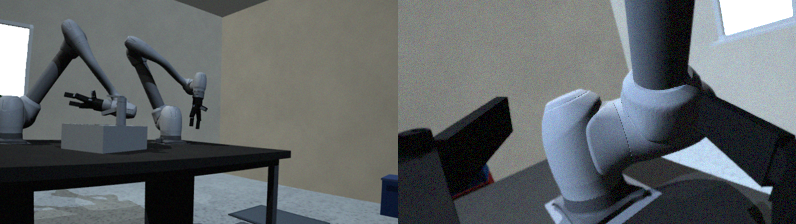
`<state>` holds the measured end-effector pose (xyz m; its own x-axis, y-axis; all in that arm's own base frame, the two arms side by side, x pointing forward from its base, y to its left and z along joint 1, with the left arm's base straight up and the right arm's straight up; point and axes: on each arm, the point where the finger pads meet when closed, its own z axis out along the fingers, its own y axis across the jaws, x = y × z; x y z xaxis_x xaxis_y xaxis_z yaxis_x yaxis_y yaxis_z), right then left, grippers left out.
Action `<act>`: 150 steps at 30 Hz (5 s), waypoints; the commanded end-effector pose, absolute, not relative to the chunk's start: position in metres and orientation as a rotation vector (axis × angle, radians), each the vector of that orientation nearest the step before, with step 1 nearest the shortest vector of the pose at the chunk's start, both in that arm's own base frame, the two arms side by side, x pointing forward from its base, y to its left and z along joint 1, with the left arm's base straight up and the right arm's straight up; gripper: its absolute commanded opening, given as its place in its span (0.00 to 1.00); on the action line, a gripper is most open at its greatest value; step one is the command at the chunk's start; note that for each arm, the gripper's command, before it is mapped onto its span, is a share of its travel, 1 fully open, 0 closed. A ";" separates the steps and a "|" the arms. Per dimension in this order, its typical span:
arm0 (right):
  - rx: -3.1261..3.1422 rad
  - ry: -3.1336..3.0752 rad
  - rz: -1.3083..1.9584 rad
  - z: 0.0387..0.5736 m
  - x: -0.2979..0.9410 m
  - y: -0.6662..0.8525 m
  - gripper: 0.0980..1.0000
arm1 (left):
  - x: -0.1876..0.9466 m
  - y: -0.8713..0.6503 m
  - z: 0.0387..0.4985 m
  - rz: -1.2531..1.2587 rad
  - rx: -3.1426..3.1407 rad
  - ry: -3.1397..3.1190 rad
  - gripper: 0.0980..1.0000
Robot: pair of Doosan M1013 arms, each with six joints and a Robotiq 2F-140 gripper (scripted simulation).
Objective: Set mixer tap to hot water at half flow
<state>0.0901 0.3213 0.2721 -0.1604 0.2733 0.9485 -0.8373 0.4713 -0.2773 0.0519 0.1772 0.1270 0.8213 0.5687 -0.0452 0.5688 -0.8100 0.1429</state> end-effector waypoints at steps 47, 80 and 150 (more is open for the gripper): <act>0.329 -1.707 1.266 0.266 0.083 0.303 1.00 | 0.223 0.210 0.207 -0.025 3.016 -0.257 1.00; -0.954 -2.433 1.451 0.238 0.081 0.276 1.00 | 0.510 -0.106 0.318 -0.031 2.151 -2.225 1.00; -2.778 -1.771 0.636 0.233 0.116 0.292 1.00 | 0.396 -0.559 0.373 -0.002 0.778 -3.042 1.00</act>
<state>0.1135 0.2924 0.2321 0.3709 0.8268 -0.4229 0.9079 -0.4185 -0.0220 0.3962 -0.5593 0.3720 -0.8772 -0.4801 0.0021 -0.4801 0.8772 0.0027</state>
